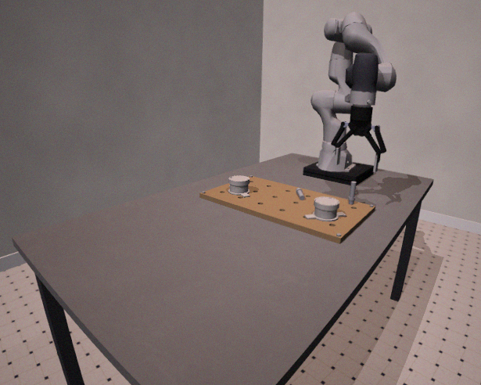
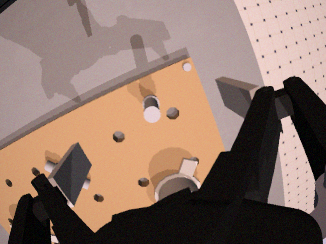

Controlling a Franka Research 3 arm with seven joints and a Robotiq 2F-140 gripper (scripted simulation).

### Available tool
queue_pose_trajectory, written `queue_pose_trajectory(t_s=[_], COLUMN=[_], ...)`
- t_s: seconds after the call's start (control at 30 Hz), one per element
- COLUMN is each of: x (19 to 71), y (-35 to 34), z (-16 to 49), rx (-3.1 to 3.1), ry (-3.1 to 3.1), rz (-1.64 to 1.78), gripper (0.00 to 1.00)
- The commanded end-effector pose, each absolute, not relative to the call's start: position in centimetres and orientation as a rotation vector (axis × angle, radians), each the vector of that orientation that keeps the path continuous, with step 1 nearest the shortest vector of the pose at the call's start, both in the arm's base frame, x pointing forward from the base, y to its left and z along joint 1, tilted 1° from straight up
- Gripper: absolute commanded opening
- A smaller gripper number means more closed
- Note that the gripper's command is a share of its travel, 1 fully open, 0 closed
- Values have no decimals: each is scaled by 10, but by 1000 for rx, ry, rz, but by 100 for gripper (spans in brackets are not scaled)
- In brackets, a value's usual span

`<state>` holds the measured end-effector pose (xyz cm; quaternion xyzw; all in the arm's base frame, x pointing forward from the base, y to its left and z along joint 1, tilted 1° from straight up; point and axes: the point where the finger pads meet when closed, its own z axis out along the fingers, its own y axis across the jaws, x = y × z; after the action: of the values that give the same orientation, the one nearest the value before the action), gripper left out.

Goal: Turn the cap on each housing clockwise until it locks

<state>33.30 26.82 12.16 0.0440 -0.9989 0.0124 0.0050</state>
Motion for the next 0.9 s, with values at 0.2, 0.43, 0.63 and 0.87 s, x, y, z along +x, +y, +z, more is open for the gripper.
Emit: queue_pose_trajectory(t_s=[0.2, 0.43, 0.63, 0.87], x=[338, 338, 338, 338], y=[270, 270, 270, 270], z=[112, 111, 111, 111], rx=[119, 119, 119, 119], ry=[-3144, -3144, -3144, -3144], rz=[32, 32, 32, 32], gripper=[100, 36, 36, 36])
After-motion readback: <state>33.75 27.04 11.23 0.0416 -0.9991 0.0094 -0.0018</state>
